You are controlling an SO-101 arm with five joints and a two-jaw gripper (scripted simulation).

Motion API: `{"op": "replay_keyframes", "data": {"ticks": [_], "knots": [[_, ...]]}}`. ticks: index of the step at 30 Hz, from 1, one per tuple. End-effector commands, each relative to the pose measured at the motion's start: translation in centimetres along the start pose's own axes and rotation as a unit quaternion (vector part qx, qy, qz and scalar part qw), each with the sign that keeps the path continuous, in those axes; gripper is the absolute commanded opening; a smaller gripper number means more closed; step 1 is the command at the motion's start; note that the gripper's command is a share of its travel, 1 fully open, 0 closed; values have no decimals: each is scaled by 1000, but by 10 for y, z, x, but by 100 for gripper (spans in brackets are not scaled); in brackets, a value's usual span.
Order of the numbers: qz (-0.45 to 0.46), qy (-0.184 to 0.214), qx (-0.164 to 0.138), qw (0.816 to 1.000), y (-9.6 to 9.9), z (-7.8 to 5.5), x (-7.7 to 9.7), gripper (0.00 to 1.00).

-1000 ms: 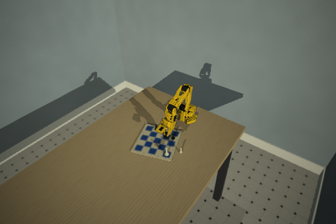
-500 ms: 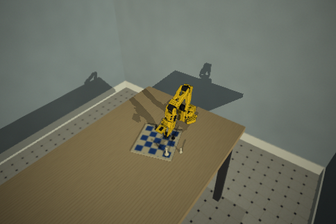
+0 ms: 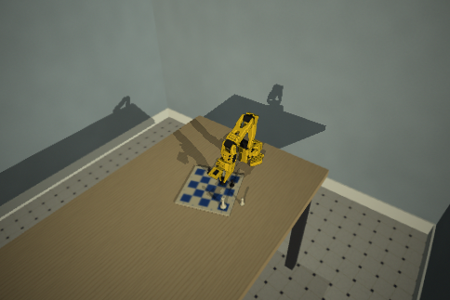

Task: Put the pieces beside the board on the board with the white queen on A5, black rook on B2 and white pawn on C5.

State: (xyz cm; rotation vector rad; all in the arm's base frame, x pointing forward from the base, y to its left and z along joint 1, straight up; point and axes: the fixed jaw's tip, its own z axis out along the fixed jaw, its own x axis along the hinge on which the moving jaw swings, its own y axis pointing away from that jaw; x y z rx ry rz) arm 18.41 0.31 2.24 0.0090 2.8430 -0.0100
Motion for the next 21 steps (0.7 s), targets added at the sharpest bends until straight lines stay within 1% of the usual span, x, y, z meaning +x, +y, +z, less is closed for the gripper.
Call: {"op": "replay_keyframes", "data": {"ticks": [1,12,21], "knots": [[7,8,1,1000,-2,0,4,0],[7,8,1,1000,-2,0,4,2],[7,8,1,1000,-2,0,4,9]]}}
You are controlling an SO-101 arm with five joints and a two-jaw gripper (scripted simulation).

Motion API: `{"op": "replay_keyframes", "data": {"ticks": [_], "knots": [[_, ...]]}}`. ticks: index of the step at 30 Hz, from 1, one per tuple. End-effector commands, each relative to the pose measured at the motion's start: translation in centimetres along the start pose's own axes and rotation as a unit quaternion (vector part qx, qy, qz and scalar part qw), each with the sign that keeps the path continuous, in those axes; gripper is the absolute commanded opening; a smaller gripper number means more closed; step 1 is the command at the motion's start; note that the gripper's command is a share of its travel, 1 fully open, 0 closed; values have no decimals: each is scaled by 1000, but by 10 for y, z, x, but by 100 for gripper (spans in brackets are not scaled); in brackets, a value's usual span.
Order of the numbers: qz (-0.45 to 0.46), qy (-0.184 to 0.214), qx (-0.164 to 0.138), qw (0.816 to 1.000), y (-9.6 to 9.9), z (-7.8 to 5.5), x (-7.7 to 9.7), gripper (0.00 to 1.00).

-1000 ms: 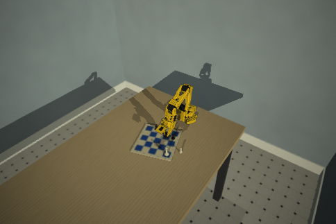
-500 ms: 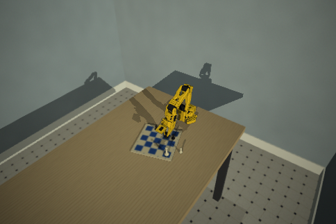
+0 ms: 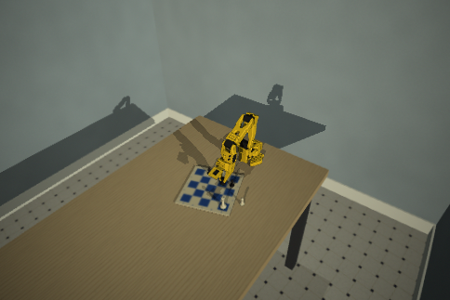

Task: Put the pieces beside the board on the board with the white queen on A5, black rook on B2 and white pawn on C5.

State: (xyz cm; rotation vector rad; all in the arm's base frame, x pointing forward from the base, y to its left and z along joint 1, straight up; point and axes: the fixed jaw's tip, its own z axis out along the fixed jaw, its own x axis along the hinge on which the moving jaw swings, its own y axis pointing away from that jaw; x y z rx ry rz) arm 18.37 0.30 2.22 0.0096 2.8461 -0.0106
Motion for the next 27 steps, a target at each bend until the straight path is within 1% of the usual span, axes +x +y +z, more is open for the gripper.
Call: {"op": "replay_keyframes", "data": {"ticks": [1,6,27], "knots": [[7,7,1,1000,-1,0,3,10],[7,7,1,1000,-1,0,3,11],[7,7,-2,1000,2,0,3,12]]}}
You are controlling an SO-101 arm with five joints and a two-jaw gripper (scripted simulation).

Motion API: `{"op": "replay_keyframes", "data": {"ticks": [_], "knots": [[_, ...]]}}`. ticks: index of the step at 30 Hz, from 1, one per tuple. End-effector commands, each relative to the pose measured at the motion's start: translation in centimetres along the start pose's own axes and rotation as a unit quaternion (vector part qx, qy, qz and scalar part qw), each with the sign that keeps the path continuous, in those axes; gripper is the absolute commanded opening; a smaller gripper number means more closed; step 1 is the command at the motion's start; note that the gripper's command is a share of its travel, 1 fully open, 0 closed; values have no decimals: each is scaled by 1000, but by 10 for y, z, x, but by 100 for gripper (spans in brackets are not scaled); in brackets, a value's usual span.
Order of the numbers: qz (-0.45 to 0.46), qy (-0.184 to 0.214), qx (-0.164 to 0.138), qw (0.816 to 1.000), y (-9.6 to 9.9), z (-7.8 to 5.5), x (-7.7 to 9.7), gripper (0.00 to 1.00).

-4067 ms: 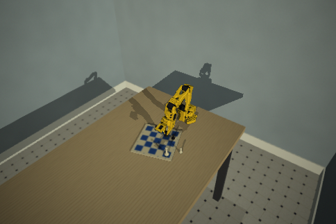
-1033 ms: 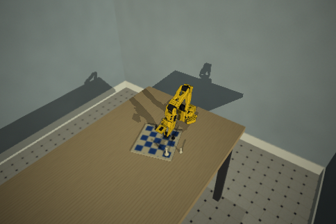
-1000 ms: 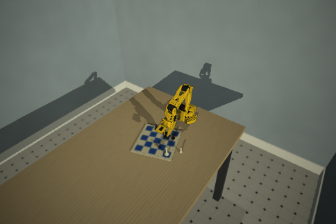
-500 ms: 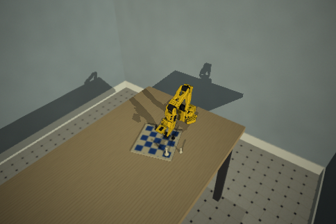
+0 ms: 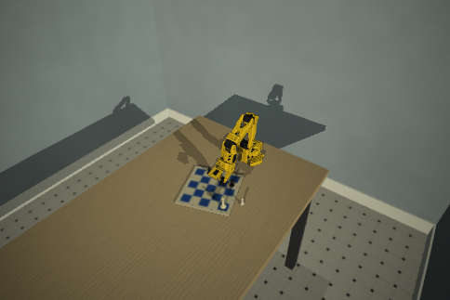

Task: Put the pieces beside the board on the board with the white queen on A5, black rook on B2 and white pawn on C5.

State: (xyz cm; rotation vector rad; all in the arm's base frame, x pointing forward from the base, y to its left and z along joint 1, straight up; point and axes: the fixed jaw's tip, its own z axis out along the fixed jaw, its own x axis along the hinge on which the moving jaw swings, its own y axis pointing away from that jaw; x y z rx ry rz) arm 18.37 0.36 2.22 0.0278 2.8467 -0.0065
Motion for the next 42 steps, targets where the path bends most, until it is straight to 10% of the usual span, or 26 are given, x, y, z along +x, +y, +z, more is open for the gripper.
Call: {"op": "replay_keyframes", "data": {"ticks": [1,42], "knots": [[1,6,-2,1000,2,0,3,12],[-6,6,-4,1000,4,-9,-2,12]]}}
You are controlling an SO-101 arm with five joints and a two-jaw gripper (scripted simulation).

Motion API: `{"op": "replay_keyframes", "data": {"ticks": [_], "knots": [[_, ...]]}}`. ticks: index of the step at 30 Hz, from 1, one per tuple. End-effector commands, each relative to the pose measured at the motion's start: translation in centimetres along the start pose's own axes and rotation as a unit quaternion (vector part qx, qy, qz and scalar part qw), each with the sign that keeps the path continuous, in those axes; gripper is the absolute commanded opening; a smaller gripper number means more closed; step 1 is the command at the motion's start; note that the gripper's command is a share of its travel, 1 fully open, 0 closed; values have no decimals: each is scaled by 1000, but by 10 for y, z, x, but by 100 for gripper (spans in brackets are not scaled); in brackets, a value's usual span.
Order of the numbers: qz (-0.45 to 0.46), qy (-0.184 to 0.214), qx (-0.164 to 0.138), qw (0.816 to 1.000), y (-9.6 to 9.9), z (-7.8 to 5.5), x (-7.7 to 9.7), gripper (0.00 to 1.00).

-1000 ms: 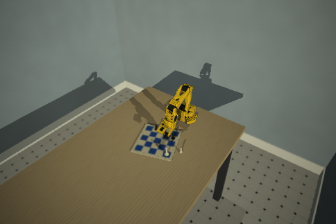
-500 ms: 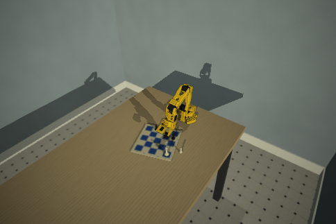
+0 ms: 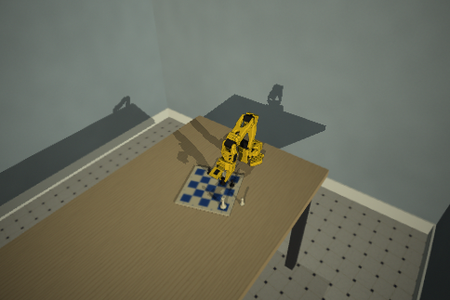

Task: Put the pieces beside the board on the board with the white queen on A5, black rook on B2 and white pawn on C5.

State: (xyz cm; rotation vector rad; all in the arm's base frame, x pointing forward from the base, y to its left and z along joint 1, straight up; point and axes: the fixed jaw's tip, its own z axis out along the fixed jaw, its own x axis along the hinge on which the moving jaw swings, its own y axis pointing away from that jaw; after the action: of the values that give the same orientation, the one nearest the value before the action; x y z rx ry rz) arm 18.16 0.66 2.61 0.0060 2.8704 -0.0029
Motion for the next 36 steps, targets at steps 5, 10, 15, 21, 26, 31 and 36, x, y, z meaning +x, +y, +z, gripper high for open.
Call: {"op": "replay_keyframes", "data": {"ticks": [5,10,15,21,26,31,36], "knots": [[1,-6,-2,1000,1,-13,-5,12],[1,-6,-2,1000,1,-19,-7,12],[1,-6,-2,1000,1,-30,-10,12],[1,-6,-2,1000,1,-43,-13,12],[1,-6,-2,1000,1,-48,-14,12],[1,-6,-2,1000,1,-54,-16,12],[1,-6,-2,1000,1,-56,-16,12]]}}
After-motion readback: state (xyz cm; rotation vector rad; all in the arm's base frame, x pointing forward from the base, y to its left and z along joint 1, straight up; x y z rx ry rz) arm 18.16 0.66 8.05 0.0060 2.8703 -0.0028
